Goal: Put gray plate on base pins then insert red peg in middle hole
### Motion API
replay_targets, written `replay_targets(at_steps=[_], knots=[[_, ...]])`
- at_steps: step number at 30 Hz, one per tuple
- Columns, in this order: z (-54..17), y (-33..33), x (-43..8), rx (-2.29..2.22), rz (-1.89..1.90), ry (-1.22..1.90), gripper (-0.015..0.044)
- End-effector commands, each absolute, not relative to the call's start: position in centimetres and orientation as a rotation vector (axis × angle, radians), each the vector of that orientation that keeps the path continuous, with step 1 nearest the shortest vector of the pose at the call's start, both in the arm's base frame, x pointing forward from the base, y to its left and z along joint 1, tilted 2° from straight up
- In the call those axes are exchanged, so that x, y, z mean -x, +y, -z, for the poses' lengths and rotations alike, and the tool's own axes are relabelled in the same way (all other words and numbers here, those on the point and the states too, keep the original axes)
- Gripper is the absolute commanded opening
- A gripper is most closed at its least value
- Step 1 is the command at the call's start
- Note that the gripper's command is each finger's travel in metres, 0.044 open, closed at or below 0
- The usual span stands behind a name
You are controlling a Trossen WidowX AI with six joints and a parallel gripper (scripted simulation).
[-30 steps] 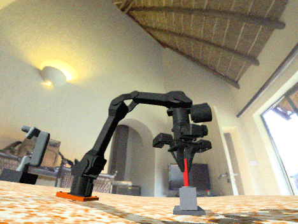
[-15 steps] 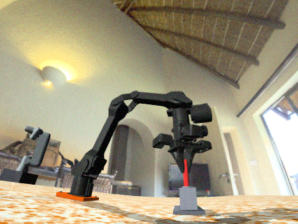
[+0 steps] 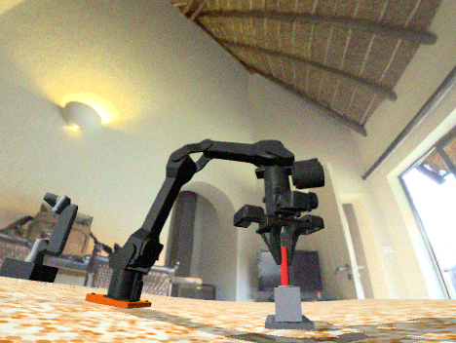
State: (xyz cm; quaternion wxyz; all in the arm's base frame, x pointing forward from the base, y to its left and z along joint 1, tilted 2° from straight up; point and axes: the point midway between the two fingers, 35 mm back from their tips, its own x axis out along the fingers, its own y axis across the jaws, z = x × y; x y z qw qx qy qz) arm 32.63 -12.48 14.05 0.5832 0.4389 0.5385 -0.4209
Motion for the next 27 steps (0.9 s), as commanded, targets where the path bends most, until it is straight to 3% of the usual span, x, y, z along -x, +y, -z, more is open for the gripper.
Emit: replay_targets(at_steps=[1,27], knots=[[-14.1,-12.5,-32.6,-1.025,0.983,1.257,0.015],[-15.2,-12.5,-32.5,-1.026,0.983,1.267,0.015]])
